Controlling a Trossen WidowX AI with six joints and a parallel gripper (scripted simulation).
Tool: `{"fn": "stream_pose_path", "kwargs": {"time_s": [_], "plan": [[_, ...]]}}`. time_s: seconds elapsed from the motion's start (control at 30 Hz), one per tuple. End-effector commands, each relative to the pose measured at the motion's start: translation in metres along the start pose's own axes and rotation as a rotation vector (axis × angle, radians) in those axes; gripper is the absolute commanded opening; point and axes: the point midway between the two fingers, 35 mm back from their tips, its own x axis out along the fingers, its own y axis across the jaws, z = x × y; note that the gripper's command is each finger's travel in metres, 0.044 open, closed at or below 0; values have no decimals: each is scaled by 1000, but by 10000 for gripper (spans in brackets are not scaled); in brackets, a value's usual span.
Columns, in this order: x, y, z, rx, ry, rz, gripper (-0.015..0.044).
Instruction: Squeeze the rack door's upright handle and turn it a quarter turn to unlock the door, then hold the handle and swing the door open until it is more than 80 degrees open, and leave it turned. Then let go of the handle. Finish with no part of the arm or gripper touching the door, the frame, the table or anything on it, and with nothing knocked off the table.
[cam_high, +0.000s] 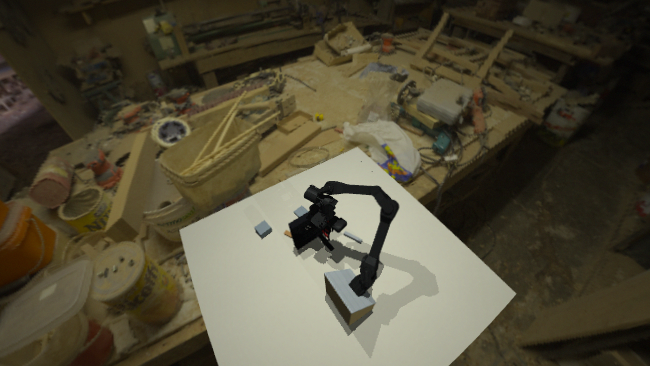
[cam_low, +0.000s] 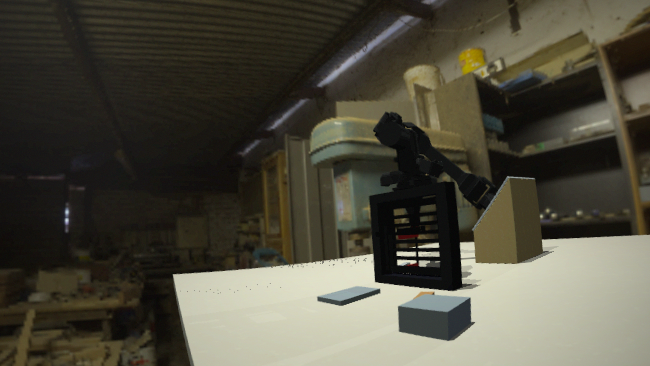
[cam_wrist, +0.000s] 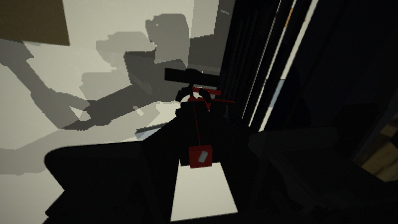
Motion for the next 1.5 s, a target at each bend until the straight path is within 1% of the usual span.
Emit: {"fn": "stream_pose_path", "kwargs": {"time_s": [0.0,0.2,0.9,1.47], "plan": [[0,0,0,0,-3,-1,24],[0,1,1,29,-3,-1,22],[0,17,14,427,-3,0,22],[0,38,36,704,-4,2,22]]}}
